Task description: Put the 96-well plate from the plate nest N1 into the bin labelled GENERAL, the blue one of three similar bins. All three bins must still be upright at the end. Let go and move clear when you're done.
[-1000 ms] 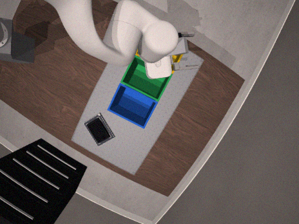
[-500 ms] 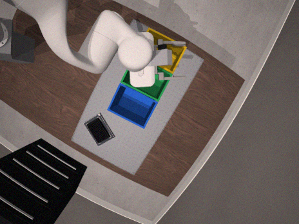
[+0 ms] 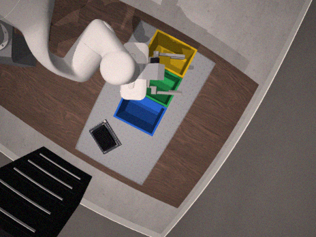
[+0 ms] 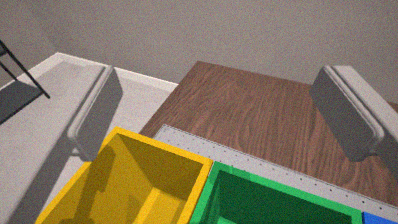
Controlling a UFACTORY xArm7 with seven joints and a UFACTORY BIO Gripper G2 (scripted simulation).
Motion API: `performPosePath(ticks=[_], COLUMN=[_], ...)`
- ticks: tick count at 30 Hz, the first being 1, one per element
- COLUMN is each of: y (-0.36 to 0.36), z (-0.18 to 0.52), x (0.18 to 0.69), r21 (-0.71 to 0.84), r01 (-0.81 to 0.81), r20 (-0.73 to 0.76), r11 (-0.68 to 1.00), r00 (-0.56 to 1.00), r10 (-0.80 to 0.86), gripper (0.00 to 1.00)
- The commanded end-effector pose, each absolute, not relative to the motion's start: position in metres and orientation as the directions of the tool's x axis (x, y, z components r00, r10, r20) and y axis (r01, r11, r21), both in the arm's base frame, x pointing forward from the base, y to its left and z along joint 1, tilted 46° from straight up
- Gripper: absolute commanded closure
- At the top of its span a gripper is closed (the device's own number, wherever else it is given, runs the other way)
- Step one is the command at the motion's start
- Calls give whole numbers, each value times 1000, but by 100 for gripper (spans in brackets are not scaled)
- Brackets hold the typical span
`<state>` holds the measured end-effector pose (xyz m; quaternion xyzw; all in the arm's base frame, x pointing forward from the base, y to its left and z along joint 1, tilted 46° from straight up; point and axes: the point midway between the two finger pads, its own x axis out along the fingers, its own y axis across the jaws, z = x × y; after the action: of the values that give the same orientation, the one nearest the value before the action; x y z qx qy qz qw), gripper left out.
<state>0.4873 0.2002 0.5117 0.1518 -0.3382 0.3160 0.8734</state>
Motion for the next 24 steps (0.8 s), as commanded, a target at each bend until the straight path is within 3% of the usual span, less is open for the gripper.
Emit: performPosePath(ticks=[1,24], y=[183,118], z=[501,448], x=[485,473], r21=[89,179], r01=[-629,-541], r20=[705,720], r11=[773,822], r00=[587,641], r10=[397,265], gripper=[63,63])
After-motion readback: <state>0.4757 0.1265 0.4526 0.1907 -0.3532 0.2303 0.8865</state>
